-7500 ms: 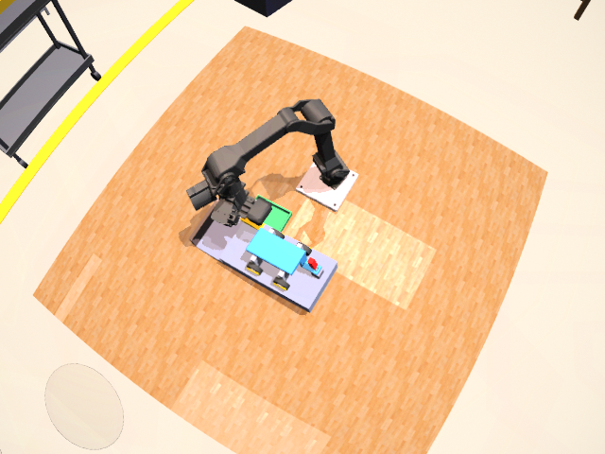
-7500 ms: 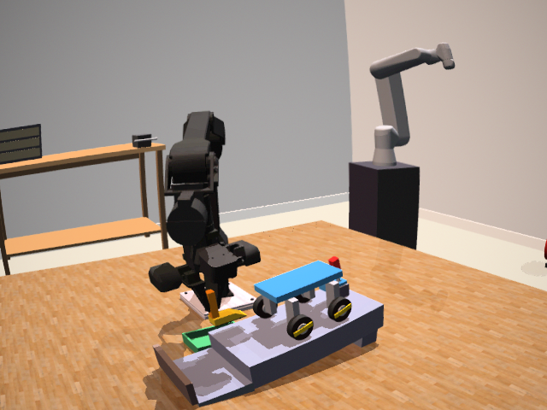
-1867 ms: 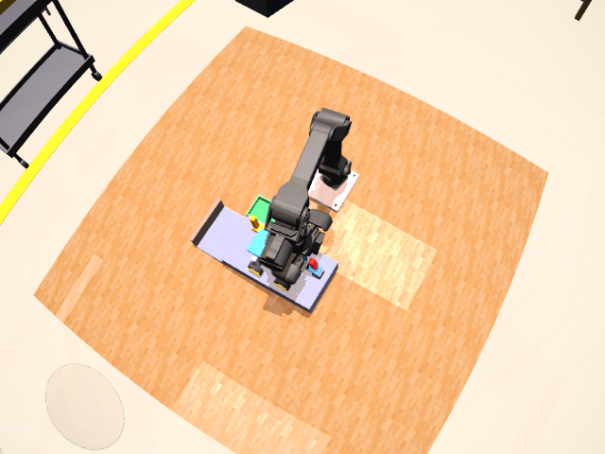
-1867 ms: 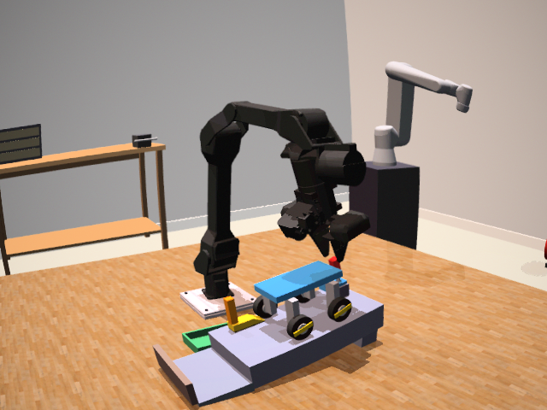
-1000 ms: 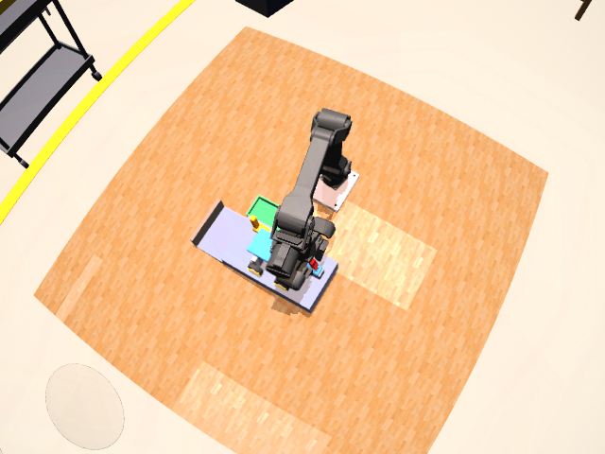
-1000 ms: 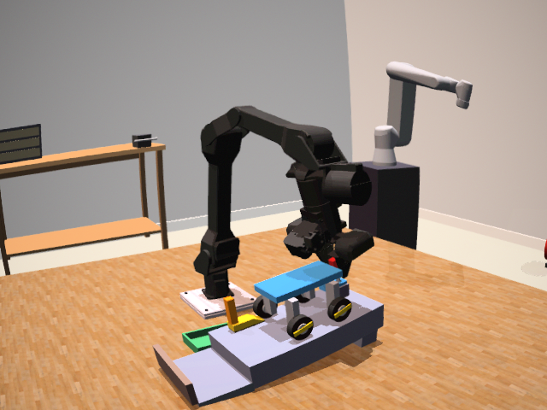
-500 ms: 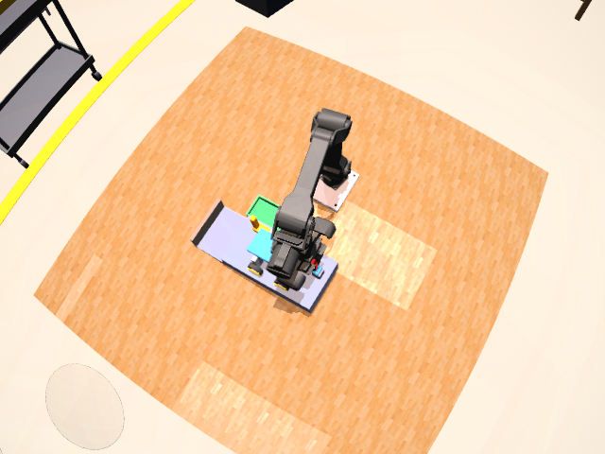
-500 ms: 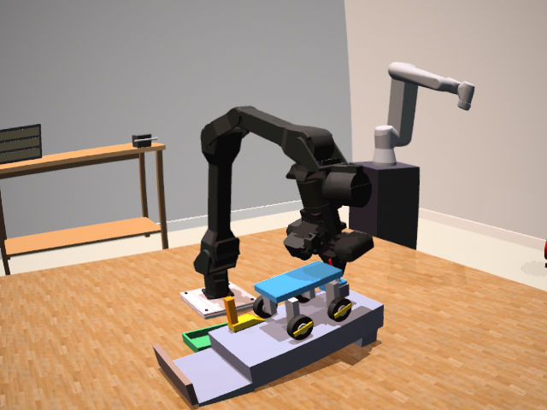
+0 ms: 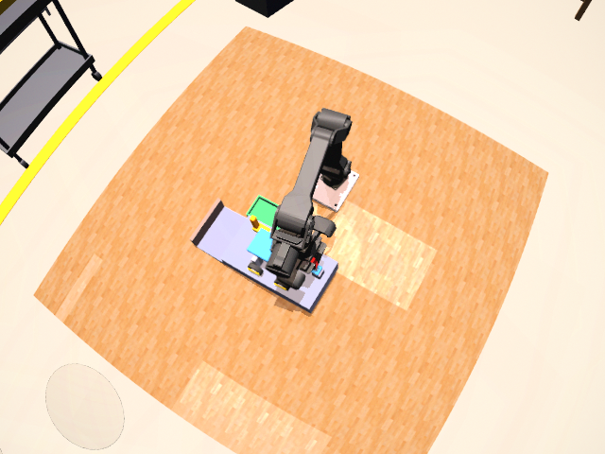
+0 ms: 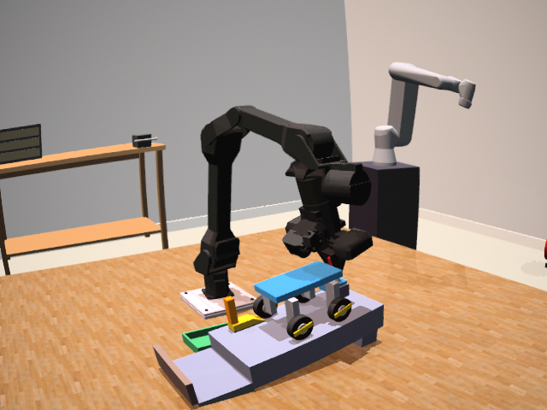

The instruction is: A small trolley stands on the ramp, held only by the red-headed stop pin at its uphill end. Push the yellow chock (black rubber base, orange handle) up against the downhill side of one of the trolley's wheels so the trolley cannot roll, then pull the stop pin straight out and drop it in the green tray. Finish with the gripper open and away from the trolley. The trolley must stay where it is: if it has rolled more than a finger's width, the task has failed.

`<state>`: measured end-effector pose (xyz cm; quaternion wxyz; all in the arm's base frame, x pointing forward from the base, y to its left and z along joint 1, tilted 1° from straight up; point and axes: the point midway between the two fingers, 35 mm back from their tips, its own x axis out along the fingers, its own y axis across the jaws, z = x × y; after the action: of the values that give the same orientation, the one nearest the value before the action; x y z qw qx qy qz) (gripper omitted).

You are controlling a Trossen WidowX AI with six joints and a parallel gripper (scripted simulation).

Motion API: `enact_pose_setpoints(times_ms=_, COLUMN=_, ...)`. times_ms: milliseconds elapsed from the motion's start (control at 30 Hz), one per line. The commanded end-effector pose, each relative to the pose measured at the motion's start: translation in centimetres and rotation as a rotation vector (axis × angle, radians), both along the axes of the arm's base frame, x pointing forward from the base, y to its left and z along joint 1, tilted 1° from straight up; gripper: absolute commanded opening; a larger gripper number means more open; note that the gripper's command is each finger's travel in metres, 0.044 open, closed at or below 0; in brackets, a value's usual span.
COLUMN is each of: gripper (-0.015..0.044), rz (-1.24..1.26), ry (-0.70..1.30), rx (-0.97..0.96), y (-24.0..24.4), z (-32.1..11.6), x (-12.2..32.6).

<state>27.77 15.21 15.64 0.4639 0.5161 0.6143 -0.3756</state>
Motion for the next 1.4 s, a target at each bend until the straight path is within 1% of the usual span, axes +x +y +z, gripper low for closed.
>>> enact_pose_setpoints(times_ms=0, gripper=0.0000, rz=-0.002, ry=-0.007, rx=0.003, y=0.0, z=0.5, x=0.0)
enact_pose_setpoints(times_ms=1367, gripper=0.0000, rz=-0.002, ry=-0.007, rx=0.002, y=-0.6, z=2.6, x=0.0)
